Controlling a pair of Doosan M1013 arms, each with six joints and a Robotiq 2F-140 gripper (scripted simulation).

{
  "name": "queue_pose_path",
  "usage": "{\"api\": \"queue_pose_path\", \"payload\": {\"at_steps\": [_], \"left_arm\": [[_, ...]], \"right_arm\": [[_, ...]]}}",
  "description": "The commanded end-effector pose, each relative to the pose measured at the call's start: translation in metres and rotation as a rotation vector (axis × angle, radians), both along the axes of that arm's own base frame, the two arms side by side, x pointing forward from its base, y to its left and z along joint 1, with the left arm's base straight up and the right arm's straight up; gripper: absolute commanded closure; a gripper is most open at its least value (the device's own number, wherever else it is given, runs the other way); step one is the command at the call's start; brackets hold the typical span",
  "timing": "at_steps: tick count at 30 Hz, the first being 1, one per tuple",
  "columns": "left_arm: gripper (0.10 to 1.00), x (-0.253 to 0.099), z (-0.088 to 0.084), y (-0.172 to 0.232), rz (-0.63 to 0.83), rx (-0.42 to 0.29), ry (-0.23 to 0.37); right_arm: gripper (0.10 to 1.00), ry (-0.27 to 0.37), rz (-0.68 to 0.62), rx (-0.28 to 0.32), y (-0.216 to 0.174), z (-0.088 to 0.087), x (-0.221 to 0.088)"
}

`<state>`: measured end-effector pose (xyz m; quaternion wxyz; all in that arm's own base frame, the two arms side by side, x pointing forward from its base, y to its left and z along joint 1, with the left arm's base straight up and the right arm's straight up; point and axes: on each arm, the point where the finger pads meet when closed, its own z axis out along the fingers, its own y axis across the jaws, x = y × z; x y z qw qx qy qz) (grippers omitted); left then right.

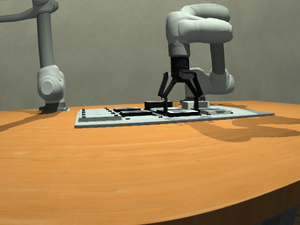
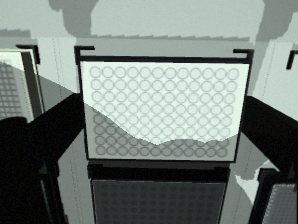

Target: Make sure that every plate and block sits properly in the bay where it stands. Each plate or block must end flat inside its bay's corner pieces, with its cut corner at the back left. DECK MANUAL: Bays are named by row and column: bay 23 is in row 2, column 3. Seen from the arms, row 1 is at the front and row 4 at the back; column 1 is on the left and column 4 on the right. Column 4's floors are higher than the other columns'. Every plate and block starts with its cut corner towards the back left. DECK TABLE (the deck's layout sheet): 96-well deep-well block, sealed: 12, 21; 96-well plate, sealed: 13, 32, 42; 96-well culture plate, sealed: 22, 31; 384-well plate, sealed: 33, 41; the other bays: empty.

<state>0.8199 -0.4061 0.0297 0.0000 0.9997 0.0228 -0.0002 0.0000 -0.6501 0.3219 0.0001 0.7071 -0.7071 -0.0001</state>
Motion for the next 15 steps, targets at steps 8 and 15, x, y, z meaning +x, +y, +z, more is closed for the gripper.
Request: {"api": "queue_pose_path", "payload": {"at_steps": [8, 15], "left_arm": [[0.212, 0.0007, 0.0018, -0.0002, 0.000, -0.001, -0.002], [0.217, 0.0007, 0.0018, -0.0002, 0.000, -0.001, -0.002]], "right_arm": [[0.098, 0.000, 0.000, -0.001, -0.0002, 0.0009, 0.0001], [0.098, 0.000, 0.000, -0.001, -0.0002, 0.0009, 0.0001]]}}
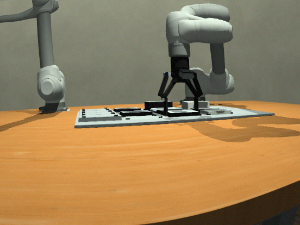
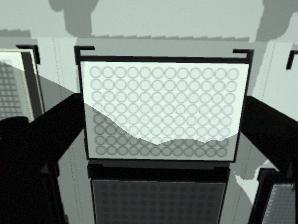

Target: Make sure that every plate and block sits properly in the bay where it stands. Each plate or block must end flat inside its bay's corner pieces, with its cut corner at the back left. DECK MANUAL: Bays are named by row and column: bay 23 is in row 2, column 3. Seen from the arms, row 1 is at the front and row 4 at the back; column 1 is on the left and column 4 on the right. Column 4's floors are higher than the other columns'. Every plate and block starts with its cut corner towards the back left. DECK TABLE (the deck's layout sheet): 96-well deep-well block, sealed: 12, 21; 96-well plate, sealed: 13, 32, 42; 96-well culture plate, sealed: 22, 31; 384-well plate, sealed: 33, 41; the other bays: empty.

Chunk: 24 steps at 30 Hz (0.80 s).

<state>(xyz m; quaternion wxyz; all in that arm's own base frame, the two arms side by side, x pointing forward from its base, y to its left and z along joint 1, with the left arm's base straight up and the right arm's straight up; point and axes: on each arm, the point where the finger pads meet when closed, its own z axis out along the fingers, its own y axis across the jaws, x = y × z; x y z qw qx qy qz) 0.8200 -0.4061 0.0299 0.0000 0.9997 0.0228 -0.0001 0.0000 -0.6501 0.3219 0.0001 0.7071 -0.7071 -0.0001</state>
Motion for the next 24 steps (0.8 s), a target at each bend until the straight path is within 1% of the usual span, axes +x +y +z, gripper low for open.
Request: {"api": "queue_pose_path", "payload": {"at_steps": [1, 24], "left_arm": [[0.217, 0.0006, 0.0017, -0.0002, 0.000, -0.001, -0.002], [0.231, 0.0006, 0.0017, -0.0002, 0.000, -0.001, -0.002]], "right_arm": [[0.098, 0.000, 0.000, -0.001, -0.0002, 0.0009, 0.0001], [0.098, 0.000, 0.000, -0.001, -0.0002, 0.0009, 0.0001]]}}
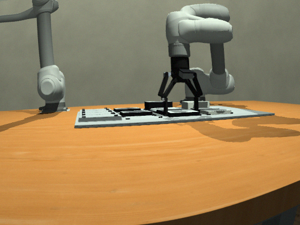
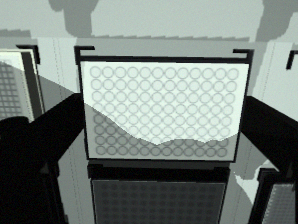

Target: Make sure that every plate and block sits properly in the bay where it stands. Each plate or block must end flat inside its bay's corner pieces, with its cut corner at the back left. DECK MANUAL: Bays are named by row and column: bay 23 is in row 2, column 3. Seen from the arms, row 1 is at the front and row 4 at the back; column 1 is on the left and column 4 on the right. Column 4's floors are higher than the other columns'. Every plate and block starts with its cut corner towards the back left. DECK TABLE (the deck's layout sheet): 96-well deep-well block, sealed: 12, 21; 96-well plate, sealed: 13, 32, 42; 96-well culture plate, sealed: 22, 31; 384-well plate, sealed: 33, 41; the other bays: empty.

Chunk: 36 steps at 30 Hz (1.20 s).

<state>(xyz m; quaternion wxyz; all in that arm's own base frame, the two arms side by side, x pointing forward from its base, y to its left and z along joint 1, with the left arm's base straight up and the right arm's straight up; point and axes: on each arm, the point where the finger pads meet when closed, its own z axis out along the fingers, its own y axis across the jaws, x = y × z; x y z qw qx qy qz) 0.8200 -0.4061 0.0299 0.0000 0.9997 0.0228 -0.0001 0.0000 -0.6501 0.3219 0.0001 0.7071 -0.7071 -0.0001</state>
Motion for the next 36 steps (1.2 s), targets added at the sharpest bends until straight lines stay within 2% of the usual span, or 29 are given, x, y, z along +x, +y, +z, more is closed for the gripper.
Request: {"api": "queue_pose_path", "payload": {"at_steps": [1, 15, 16, 36], "left_arm": [[0.232, 0.0006, 0.0017, -0.0002, 0.000, -0.001, -0.002], [0.241, 0.0006, 0.0017, -0.0002, 0.000, -0.001, -0.002], [0.999, 0.0006, 0.0017, -0.0002, 0.000, -0.001, -0.002], [0.999, 0.0006, 0.0019, -0.0002, 0.000, -0.001, -0.002]], "right_arm": [[0.098, 0.000, 0.000, -0.001, -0.0002, 0.0009, 0.0001], [0.098, 0.000, 0.000, -0.001, -0.0002, 0.0009, 0.0001], [0.098, 0.000, 0.000, -0.001, -0.0002, 0.0009, 0.0001], [0.098, 0.000, 0.000, -0.001, -0.0002, 0.0009, 0.0001]]}}
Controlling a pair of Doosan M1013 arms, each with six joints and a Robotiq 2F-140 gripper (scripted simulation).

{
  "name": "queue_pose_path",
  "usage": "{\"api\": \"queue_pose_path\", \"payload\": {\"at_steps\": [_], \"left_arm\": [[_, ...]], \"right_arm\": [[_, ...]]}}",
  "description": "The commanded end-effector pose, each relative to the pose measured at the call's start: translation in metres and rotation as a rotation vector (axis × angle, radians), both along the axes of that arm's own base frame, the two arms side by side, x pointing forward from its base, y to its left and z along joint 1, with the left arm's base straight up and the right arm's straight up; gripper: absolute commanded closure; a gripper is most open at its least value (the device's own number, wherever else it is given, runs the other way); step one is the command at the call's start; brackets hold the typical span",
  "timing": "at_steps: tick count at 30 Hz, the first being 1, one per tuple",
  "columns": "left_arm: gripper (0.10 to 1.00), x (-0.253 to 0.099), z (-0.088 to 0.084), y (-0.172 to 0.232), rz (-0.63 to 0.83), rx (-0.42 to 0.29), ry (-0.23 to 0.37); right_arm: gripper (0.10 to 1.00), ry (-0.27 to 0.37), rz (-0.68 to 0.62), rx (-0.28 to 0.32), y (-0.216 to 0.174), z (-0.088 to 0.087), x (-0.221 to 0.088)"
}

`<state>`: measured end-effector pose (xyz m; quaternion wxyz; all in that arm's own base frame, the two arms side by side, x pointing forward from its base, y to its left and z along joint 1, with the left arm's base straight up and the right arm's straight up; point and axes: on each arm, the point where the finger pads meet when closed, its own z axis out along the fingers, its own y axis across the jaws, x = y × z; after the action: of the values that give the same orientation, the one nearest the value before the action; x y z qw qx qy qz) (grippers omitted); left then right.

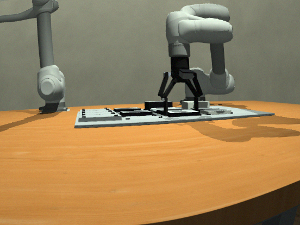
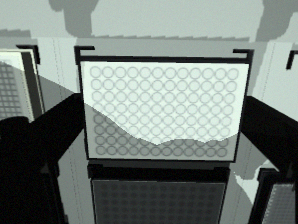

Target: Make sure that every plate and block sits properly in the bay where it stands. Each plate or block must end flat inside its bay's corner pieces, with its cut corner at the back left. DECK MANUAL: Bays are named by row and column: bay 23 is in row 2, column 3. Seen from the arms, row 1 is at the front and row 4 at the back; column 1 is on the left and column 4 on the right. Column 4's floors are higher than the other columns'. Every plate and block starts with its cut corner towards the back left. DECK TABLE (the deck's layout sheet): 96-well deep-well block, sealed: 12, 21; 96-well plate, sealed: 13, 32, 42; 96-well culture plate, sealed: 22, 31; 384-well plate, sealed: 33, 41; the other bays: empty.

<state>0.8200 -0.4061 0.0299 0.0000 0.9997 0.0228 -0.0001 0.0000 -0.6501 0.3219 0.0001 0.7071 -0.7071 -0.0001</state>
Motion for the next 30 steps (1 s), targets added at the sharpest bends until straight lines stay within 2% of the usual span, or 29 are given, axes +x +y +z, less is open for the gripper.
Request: {"api": "queue_pose_path", "payload": {"at_steps": [1, 30], "left_arm": [[0.999, 0.0006, 0.0023, -0.0002, 0.000, -0.001, -0.002], [0.999, 0.0006, 0.0106, -0.0002, 0.000, -0.001, -0.002]], "right_arm": [[0.098, 0.000, 0.000, -0.001, -0.0002, 0.0009, 0.0001], [0.098, 0.000, 0.000, -0.001, -0.0002, 0.0009, 0.0001]]}}
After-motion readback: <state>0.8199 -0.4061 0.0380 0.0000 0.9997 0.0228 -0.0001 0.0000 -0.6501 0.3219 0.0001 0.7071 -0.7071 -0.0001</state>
